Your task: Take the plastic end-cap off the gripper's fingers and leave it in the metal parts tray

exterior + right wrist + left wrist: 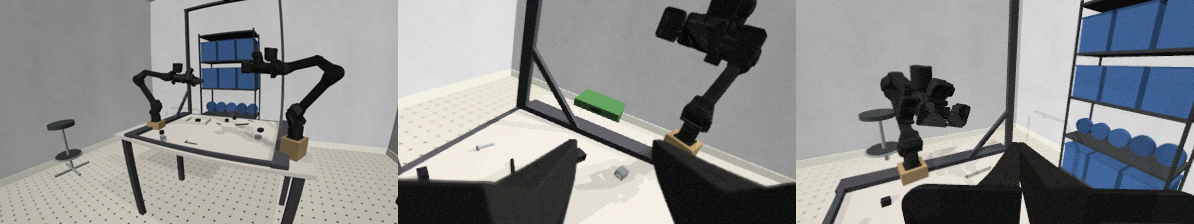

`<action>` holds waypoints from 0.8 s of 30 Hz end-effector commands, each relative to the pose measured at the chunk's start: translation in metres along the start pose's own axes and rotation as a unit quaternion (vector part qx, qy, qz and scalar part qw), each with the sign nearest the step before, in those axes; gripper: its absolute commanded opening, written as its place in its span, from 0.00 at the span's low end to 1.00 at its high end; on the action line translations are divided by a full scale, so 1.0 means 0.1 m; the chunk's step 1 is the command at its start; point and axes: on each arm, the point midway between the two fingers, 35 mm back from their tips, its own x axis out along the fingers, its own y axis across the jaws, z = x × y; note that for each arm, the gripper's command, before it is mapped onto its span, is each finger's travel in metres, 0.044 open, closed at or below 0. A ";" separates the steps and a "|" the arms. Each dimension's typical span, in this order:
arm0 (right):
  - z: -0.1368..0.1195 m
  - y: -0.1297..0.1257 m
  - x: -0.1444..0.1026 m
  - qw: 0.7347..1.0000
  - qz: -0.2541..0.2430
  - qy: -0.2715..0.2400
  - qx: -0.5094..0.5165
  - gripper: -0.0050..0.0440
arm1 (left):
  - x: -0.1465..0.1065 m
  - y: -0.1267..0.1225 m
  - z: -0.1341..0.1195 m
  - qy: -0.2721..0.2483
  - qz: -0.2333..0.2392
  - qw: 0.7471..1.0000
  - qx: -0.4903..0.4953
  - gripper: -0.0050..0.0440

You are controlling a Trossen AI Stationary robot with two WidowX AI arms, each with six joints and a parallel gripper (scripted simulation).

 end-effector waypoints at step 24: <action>0.29 -0.41 -0.32 0.984 -0.060 -0.098 0.136 0.51 | -0.01 0.00 0.08 -0.008 -0.001 1.000 0.001 0.10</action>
